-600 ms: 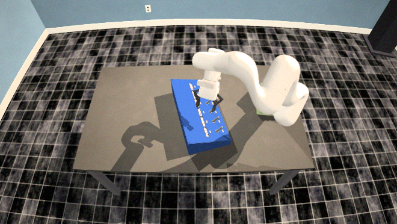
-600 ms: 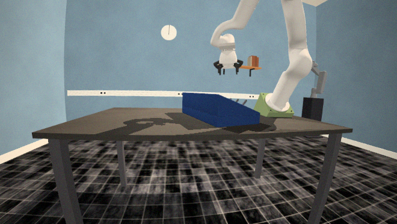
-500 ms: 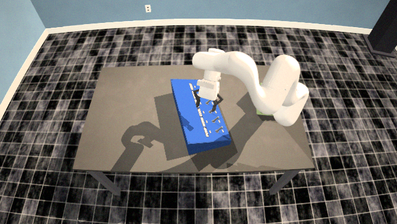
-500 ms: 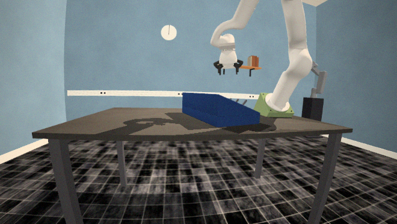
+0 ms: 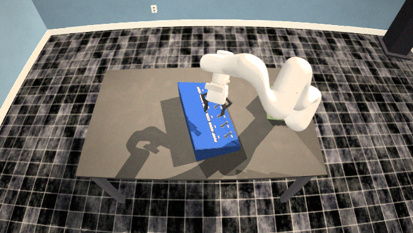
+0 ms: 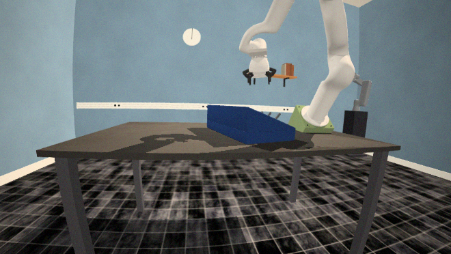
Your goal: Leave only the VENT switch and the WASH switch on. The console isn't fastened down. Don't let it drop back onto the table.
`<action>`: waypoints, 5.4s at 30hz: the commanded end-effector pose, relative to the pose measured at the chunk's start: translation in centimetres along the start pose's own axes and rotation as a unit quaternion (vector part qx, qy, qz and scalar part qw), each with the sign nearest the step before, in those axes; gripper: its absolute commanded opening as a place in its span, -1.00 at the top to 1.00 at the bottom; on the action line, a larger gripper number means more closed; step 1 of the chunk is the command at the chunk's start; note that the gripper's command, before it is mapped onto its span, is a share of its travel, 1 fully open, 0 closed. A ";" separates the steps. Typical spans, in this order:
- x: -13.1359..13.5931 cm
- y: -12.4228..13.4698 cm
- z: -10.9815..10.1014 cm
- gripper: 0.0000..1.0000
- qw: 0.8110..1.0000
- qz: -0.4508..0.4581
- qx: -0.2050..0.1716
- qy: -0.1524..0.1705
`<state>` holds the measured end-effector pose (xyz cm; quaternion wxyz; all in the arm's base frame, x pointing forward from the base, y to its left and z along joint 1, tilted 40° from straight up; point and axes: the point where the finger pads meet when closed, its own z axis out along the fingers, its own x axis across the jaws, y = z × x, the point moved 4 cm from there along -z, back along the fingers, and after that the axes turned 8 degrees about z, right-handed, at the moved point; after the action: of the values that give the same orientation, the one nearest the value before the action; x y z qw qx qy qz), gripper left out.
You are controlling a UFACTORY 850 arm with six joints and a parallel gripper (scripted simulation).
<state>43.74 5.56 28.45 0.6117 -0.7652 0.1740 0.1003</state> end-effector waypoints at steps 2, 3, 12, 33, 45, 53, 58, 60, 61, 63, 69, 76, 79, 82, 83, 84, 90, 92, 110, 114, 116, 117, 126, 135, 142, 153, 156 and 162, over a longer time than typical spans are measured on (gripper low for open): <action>0.0 -0.1 0.0 -1.00 1.000 -0.001 0.000 0.000; 0.0 -0.1 0.0 -1.00 1.000 -0.001 0.000 0.000; 0.0 -0.1 0.0 -1.00 1.000 -0.001 0.000 0.000; -0.7 -0.7 -1.6 -1.00 1.000 -0.001 0.000 0.000; -2.3 -2.2 -5.3 -1.00 1.000 -0.001 0.000 0.000; -3.0 -2.9 -6.9 -1.00 1.000 -0.001 0.000 0.000; -3.3 -3.2 -7.6 -1.00 1.000 -0.001 0.000 0.000; -3.4 -3.3 -7.8 -1.00 1.000 -0.001 0.000 0.000; -3.4 -3.3 -7.8 -1.00 1.000 -0.001 0.000 0.000; -3.4 -3.3 -7.8 -1.00 1.000 -0.001 0.000 0.000; -3.5 -3.3 -7.7 -1.00 1.000 0.003 -0.002 0.002; -6.6 -2.0 -3.2 -1.00 0.986 0.137 -0.057 0.079; -7.5 -1.3 -2.1 -1.00 0.977 0.174 -0.068 0.103; -8.5 -0.6 -1.1 -1.00 0.966 0.211 -0.078 0.129; -8.5 -0.6 -1.1 -1.00 0.966 0.211 -0.078 0.129; -8.5 -0.6 -1.1 -1.00 0.966 0.211 -0.078 0.129; -11.2 2.0 0.9 -1.00 0.925 0.308 -0.091 0.201; -11.9 2.8 1.3 -1.00 0.913 0.331 -0.092 0.220; -13.0 4.3 1.9 -0.53 0.889 0.371 -0.091 0.253; -13.0 4.3 1.9 -0.53 0.889 0.371 -0.091 0.253; -13.0 4.3 1.9 -0.53 0.889 0.371 -0.091 0.253; -13.0 4.3 1.9 -0.53 0.889 0.371 -0.091 0.253; -13.0 4.3 1.9 -0.53 0.889 0.371 -0.091 0.253; -13.0 4.3 1.9 -0.53 0.889 0.371 -0.091 0.253; -12.6 4.5 1.6 -0.53 0.889 0.372 -0.092 0.253; -10.8 5.5 0.4 -1.00 0.888 0.373 -0.094 0.251; -10.6 5.6 0.8 -1.00 0.888 0.373 -0.094 0.251; -9.9 6.3 2.4 -1.00 0.888 0.373 -0.094 0.251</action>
<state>31.95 7.28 26.64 0.3893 -0.6978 0.5842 0.1422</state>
